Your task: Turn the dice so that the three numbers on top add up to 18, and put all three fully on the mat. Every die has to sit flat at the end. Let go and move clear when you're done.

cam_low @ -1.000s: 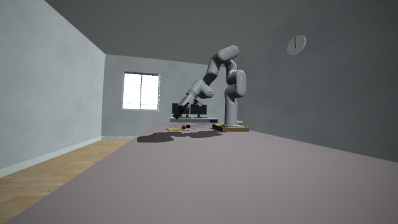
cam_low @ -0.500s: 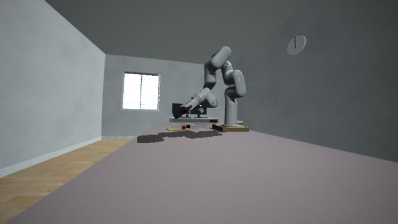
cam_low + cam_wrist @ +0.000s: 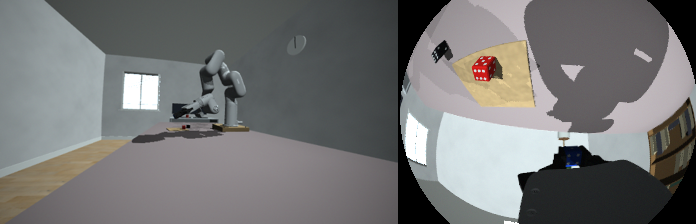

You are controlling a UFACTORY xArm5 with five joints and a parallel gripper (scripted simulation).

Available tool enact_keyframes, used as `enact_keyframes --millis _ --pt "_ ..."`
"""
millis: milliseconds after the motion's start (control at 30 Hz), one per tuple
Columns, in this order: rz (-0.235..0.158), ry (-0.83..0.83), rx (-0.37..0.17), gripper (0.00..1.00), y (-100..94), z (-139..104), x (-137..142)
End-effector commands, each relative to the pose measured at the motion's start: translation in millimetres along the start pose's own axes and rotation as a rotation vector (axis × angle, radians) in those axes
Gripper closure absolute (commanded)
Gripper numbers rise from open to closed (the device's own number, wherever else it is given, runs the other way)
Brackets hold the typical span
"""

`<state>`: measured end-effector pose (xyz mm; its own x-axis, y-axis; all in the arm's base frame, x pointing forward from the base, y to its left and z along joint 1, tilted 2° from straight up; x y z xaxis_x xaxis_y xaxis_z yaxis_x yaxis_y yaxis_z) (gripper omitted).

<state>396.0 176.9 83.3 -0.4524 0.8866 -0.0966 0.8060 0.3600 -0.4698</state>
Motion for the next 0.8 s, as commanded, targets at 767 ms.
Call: enact_keyframes --millis 767 --pt "-0.003 0.0 -0.01 0.79 31.2 55 8"
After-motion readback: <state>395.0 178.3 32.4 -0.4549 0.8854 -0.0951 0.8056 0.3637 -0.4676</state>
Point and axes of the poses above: the point where the finger pads meet when closed, its own y axis out along the fingers, its own x axis across the jaws, z = x × y, the point moved 1 cm from there along -y, back along the fingers, and after that the axes turned 8 degrees about -y, right-handed, at the moved point
